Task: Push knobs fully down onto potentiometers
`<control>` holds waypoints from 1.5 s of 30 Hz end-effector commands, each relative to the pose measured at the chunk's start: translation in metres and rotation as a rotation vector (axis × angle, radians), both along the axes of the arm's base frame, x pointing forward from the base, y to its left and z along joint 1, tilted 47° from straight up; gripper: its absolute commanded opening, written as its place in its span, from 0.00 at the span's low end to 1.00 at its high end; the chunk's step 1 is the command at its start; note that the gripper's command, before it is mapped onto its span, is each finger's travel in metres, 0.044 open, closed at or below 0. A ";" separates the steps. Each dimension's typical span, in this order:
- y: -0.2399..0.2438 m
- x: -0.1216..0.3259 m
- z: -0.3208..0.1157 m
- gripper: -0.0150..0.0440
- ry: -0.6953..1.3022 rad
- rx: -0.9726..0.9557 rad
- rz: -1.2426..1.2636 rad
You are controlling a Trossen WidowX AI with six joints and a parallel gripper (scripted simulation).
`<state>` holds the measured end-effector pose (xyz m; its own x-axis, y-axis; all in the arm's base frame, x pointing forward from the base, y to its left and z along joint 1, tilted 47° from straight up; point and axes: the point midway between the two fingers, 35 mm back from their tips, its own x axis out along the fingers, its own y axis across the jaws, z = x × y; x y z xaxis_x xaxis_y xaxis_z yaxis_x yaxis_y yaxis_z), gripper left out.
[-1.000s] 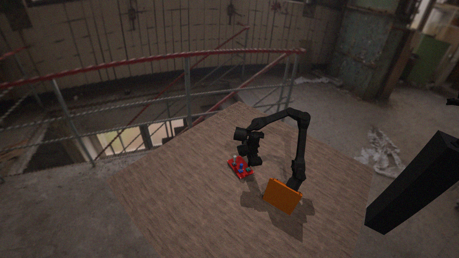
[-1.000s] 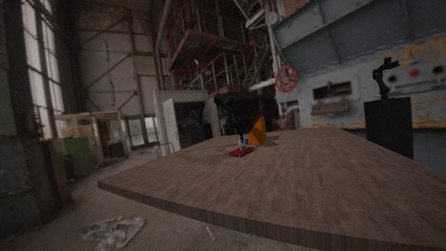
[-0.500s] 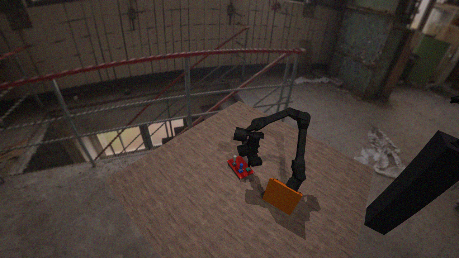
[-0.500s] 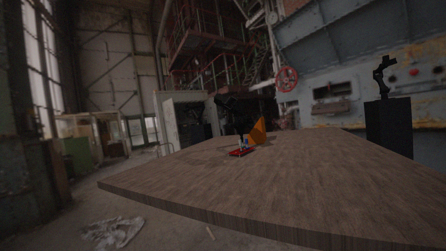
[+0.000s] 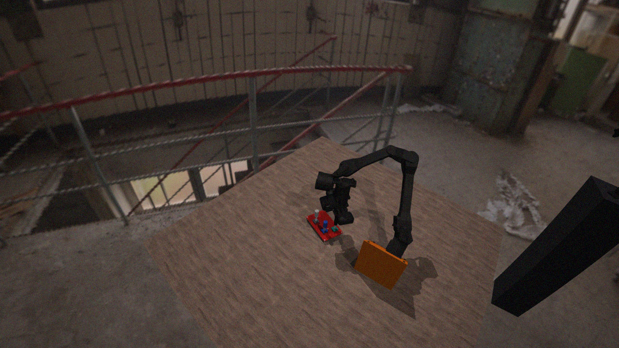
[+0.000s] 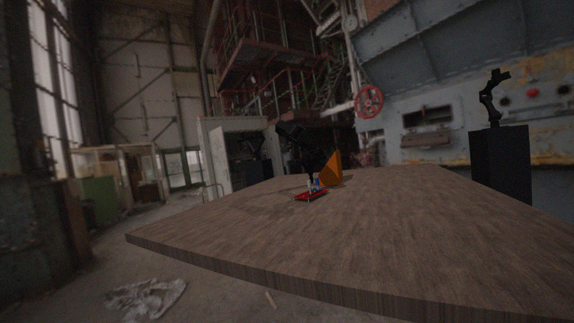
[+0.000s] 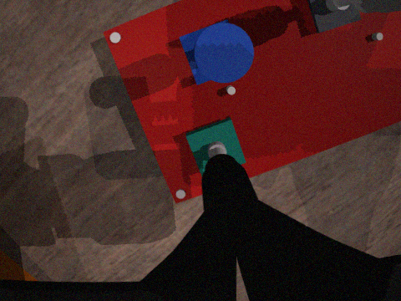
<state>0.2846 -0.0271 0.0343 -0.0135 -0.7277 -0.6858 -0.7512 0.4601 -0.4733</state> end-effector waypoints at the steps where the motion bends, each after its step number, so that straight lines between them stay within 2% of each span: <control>1: -0.004 0.000 -0.003 0.25 0.000 -0.006 -0.002; 45: -0.020 0.000 -0.017 0.25 0.000 -0.007 -0.002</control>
<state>0.2834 -0.0369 0.0245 0.0010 -0.7254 -0.6883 -0.7595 0.4472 -0.4725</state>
